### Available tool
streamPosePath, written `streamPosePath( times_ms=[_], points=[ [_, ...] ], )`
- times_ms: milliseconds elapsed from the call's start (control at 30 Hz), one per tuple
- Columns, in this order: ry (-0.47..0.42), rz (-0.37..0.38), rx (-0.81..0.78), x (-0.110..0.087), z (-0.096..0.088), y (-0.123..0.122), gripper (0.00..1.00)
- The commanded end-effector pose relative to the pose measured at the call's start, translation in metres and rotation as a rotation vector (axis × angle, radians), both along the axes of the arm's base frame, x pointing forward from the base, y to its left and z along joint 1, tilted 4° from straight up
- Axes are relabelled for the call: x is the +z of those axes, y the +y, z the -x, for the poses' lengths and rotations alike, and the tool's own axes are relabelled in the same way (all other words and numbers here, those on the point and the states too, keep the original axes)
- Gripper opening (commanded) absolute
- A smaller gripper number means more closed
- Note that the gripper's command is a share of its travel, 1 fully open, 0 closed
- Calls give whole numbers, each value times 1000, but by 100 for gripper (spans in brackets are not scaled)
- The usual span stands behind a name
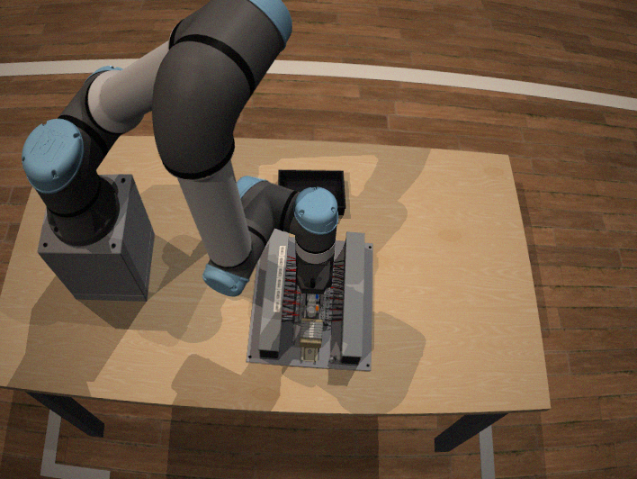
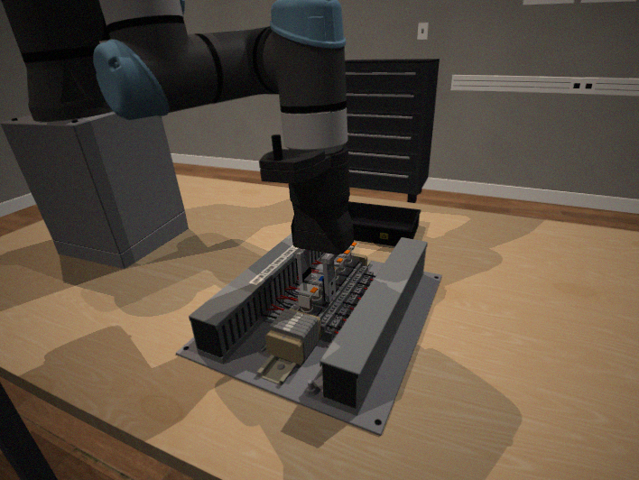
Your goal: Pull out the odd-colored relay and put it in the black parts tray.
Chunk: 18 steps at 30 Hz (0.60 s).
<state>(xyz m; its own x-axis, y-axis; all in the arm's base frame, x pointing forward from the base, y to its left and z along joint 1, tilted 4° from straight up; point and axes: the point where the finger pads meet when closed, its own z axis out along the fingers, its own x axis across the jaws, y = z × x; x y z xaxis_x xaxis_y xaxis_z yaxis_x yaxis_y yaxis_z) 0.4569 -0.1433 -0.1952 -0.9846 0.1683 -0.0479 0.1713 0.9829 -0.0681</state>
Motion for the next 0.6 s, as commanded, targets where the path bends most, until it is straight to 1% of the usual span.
streamPosePath(
  times_ms=[0,567],
  points=[
    [-9,2,-1,0,-1,-1,0],
    [11,-1,-2,1,-1,-1,0]
  ],
)
